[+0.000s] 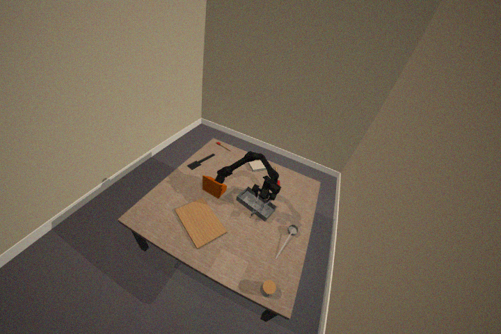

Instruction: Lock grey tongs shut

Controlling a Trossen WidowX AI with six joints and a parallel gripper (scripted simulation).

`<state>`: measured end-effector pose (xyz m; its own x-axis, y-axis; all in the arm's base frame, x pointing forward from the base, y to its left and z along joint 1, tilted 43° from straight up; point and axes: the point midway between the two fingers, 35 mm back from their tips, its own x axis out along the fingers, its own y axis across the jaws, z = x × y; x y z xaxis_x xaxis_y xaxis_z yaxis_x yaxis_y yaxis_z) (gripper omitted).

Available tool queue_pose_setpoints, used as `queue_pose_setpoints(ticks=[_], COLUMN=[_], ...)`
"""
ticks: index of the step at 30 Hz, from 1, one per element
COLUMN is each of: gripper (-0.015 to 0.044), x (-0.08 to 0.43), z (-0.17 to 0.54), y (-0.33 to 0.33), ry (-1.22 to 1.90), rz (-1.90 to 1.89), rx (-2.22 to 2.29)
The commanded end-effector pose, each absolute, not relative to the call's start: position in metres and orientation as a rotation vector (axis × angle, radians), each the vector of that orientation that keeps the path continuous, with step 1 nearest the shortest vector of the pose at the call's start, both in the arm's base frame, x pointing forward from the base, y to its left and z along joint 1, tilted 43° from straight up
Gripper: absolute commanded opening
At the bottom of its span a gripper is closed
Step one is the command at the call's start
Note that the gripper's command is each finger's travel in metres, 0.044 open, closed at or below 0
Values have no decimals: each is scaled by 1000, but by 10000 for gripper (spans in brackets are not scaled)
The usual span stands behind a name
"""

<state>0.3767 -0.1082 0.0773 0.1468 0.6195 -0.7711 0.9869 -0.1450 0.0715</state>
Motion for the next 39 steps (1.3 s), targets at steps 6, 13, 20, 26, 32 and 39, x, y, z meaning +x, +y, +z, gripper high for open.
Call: queue_pose_setpoints(ticks=[6, 13, 20, 26, 32, 39], gripper=[440, 440, 440, 440, 440, 440], x=[375, 372, 375, 378, 380, 382], z=[60, 59, 51, 44, 37, 28], y=[-131, -129, -123, -117, -111, -103], ry=[1535, 1535, 1534, 1534, 1534, 1533], rz=[-887, -887, -888, -888, -888, -888], rx=[1988, 1988, 1988, 1988, 1988, 1988])
